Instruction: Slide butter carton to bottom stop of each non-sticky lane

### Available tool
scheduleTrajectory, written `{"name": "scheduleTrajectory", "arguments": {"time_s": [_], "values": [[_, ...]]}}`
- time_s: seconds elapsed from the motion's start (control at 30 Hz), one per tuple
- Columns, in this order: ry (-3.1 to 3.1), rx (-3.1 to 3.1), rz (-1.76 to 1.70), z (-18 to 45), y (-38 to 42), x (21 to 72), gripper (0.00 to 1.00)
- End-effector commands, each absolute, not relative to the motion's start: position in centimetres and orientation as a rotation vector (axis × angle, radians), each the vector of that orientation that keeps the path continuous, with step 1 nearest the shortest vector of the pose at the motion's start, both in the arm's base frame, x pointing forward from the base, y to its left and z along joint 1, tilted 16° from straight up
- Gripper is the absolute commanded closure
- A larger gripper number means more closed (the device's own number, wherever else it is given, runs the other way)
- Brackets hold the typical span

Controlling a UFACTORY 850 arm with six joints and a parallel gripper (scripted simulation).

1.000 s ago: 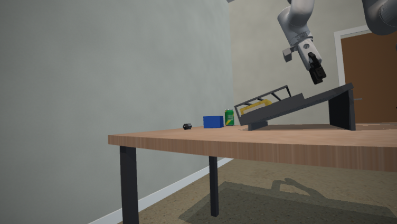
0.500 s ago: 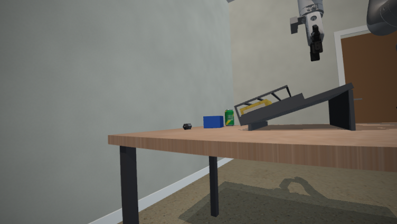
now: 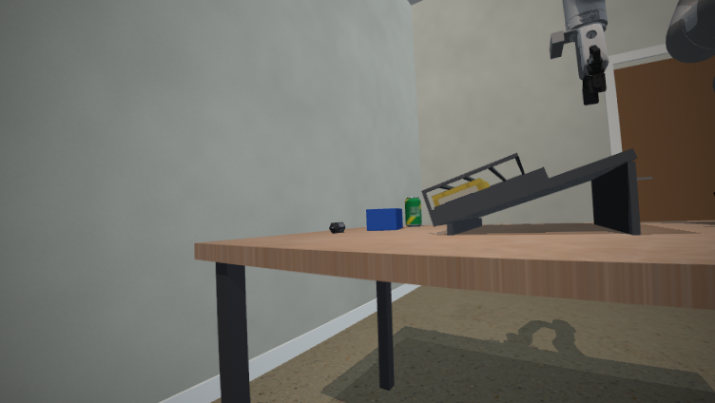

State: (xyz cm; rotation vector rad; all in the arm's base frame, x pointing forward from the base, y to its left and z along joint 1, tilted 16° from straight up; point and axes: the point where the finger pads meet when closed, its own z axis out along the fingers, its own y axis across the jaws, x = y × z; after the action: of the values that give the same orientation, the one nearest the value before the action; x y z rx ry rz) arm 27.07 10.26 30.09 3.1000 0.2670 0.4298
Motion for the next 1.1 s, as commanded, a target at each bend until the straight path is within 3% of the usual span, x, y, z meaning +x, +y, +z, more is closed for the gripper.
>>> {"name": "scheduleTrajectory", "arguments": {"time_s": [0.0, 1.07], "values": [[0.287, 3.131, 0.422, 31.8, 7.3, 26.0, 0.00], [0.270, 3.105, 0.434, 30.9, 8.5, 26.4, 0.00]]}}
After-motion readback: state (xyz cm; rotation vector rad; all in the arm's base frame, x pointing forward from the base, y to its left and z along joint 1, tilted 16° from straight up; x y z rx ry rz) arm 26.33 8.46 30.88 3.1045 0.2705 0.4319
